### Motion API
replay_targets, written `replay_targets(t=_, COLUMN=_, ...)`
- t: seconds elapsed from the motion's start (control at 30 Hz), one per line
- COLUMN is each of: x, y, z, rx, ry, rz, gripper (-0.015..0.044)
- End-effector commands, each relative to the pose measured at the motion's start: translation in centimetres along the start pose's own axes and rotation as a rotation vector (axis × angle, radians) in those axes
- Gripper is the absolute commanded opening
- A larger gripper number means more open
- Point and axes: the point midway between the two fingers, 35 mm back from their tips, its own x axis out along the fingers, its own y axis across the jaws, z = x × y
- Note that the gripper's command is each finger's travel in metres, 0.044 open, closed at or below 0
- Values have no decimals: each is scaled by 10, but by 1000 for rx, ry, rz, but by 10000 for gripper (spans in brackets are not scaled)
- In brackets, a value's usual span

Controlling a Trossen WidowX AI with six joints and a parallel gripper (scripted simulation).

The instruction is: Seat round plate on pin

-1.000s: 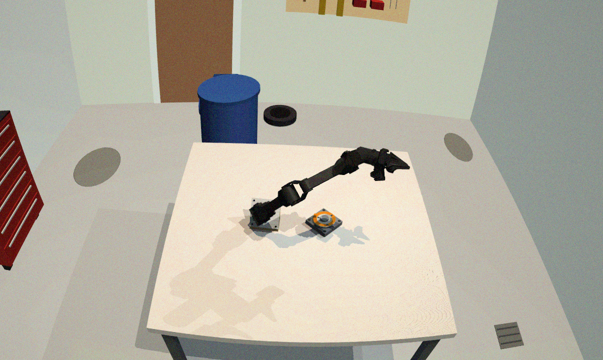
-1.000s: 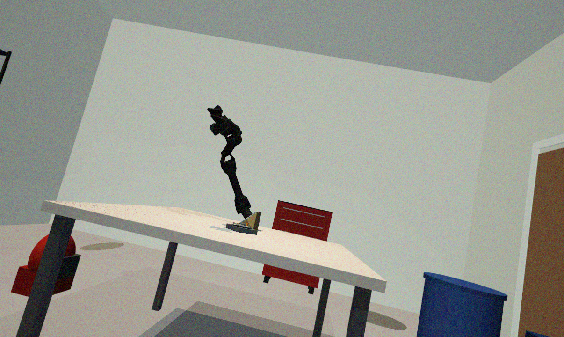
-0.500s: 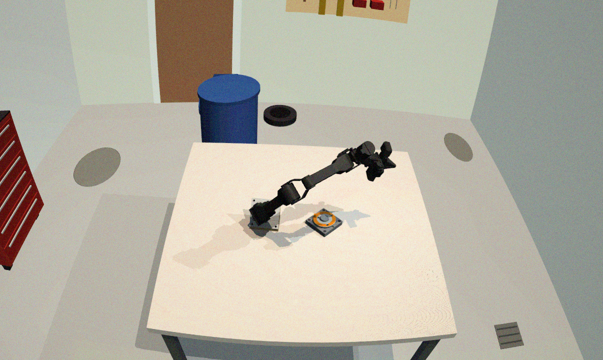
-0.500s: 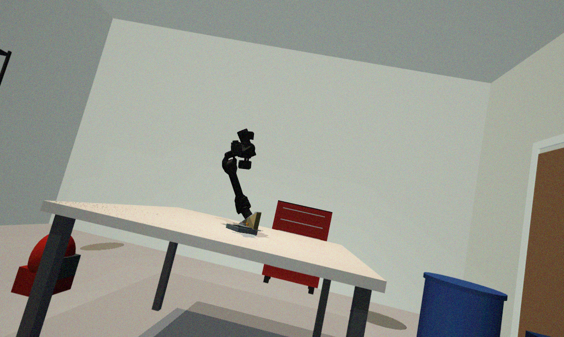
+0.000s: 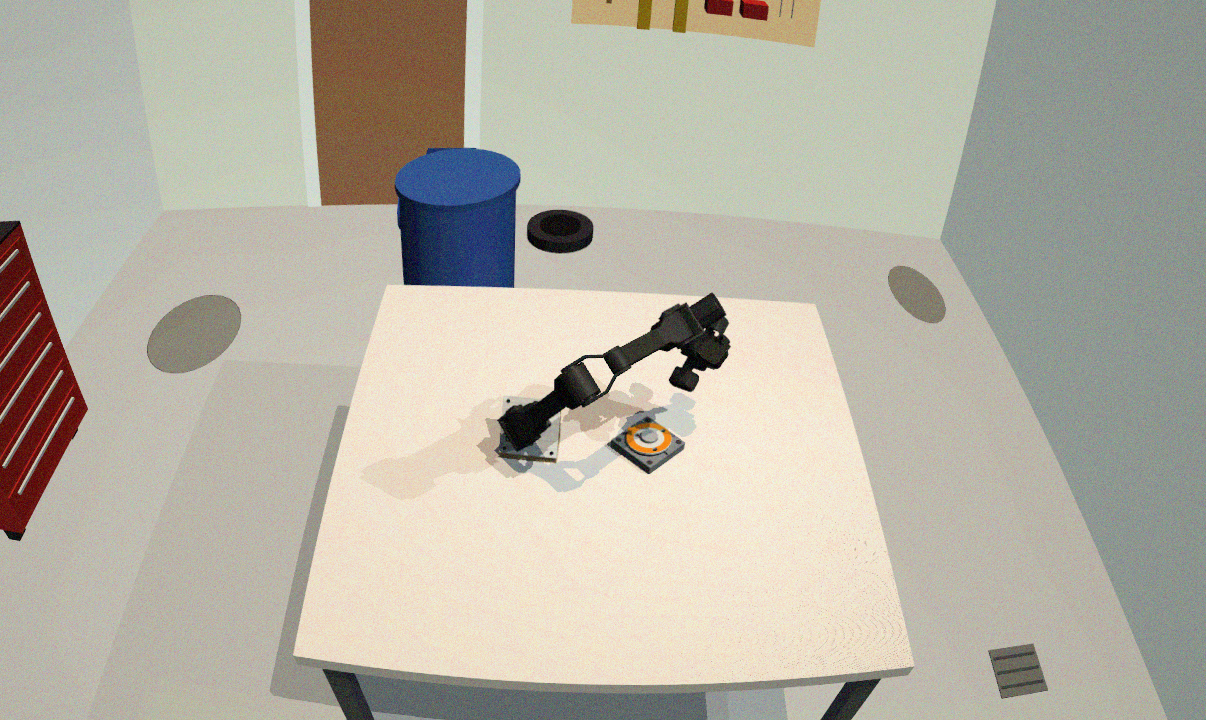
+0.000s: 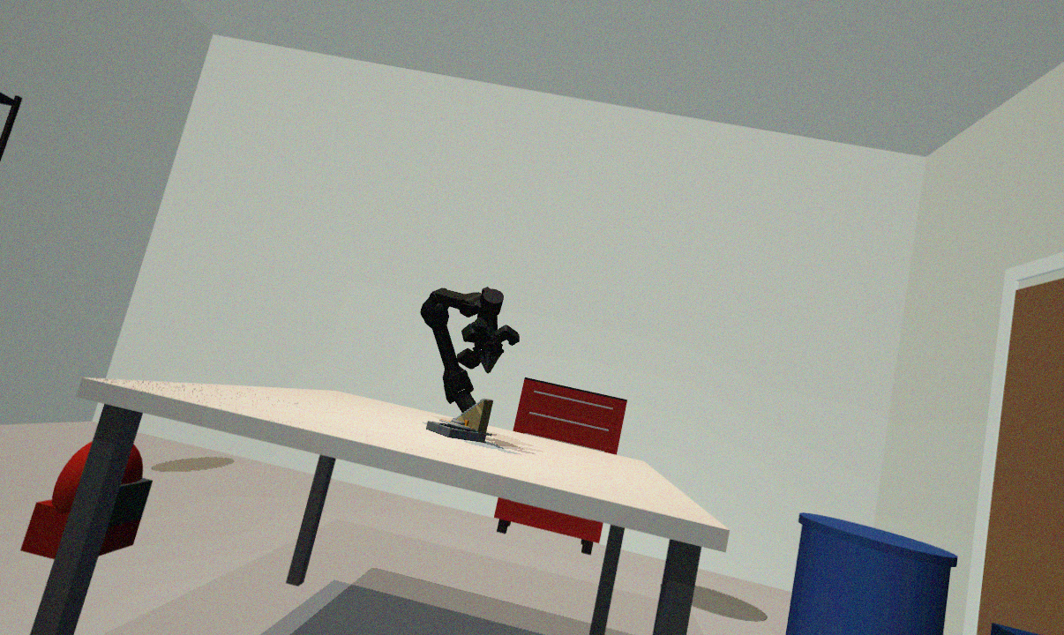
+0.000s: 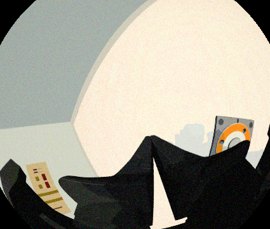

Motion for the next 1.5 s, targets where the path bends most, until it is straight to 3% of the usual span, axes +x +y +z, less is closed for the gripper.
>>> replay_targets(t=0.0, x=9, y=-52, z=-58, rx=-264, ry=180, rz=-191, gripper=0)
replay_targets(t=0.27, x=-11, y=-141, z=-117, rx=-654, ry=468, rz=-482, gripper=0)
replay_targets(t=0.67, x=-14, y=-147, z=-118, rx=-656, ry=470, rz=-483, gripper=0)
replay_targets(t=1.03, x=22, y=-174, z=-130, rx=-656, ry=468, rz=-485, gripper=0)
replay_targets(t=1.47, x=18, y=-182, z=-128, rx=-656, ry=469, rz=-486, gripper=0)
